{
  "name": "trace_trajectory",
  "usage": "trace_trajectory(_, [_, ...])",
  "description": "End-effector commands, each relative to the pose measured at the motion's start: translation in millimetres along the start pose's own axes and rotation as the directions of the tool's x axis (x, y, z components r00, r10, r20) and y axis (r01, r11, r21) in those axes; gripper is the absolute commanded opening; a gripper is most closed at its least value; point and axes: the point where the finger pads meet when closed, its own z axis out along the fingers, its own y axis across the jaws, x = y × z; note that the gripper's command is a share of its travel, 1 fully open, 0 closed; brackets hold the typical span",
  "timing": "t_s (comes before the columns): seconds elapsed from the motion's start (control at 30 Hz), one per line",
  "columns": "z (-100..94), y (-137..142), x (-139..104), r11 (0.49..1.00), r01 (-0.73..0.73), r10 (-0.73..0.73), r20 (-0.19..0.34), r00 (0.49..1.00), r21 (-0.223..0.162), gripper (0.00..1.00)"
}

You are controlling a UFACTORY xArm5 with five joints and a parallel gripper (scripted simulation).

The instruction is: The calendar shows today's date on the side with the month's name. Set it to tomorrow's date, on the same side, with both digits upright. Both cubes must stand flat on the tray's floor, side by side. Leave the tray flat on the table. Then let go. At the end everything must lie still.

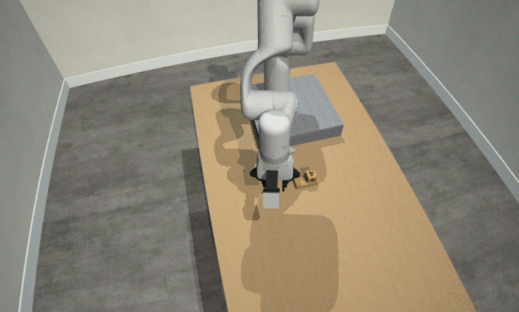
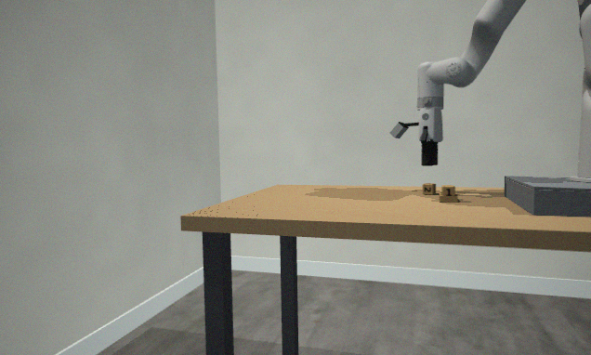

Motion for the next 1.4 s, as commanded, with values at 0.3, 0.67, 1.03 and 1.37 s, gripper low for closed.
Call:
trace_trajectory(0.3, [12.0,-1,1,1.000,0.000,0.000,-0.002,1.000,0.000,0.49])
trace_trajectory(0.67, [25.9,0,1,1.000,0.000,0.000,-0.002,1.000,0.000,0.49])
trace_trajectory(1.03, [38.8,0,1,1.000,0.000,0.000,-0.002,1.000,0.000,0.49])
trace_trajectory(1.37, [46.9,0,1,1.000,0.000,0.000,-0.002,1.000,0.000,0.49])
